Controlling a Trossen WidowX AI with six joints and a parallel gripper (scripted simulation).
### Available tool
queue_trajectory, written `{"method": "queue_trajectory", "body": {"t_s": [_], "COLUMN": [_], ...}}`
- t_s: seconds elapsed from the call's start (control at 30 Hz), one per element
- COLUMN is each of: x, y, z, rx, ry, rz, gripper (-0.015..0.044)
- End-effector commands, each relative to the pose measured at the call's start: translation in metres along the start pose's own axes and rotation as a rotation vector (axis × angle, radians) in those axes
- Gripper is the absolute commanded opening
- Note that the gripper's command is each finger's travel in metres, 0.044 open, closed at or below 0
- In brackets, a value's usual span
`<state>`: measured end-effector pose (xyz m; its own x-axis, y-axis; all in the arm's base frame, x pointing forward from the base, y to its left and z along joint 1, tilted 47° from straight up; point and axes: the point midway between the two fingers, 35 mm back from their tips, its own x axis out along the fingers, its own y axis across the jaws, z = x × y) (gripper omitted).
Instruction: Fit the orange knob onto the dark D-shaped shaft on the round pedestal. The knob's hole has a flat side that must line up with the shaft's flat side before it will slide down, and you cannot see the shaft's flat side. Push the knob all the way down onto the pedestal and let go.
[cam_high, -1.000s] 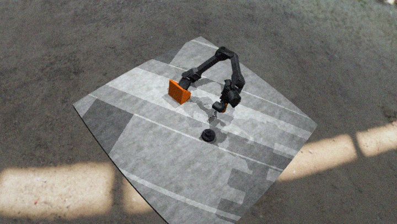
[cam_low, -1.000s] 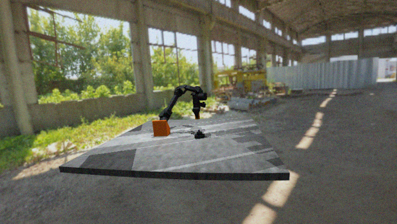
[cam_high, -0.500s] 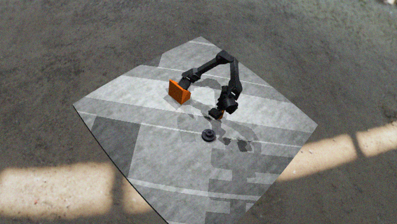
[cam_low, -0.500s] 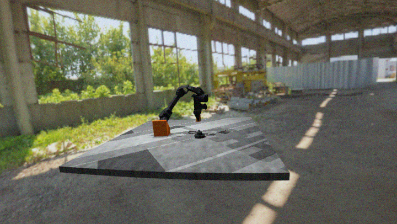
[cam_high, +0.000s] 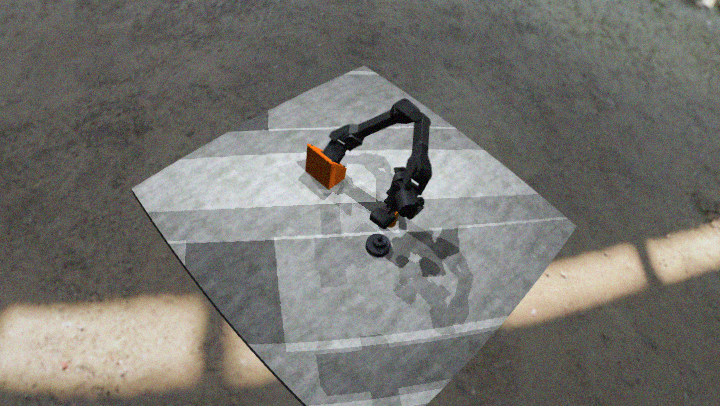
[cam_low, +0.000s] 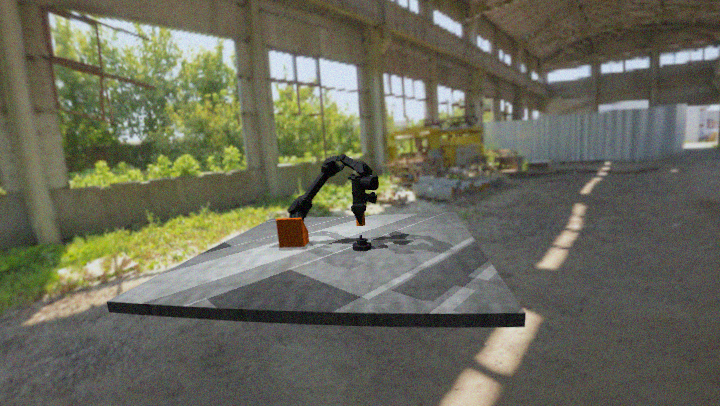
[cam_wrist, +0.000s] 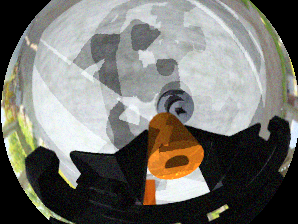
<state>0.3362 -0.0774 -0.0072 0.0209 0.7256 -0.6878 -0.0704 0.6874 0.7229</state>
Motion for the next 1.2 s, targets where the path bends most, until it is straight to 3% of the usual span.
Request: {"method": "queue_trajectory", "body": {"t_s": [0.0, 0.7, 1.17], "x": [0.003, 0.039, 0.038], "y": [-0.014, -0.04, -0.04], "z": [0.001, 0.001, 0.002], "rx": [-0.008, -0.01, -0.016], "ry": [-0.003, -0.004, -0.004], "rz": [-0.006, -0.005, -0.005], "gripper": [0.0, 0.0, 0.0]}}
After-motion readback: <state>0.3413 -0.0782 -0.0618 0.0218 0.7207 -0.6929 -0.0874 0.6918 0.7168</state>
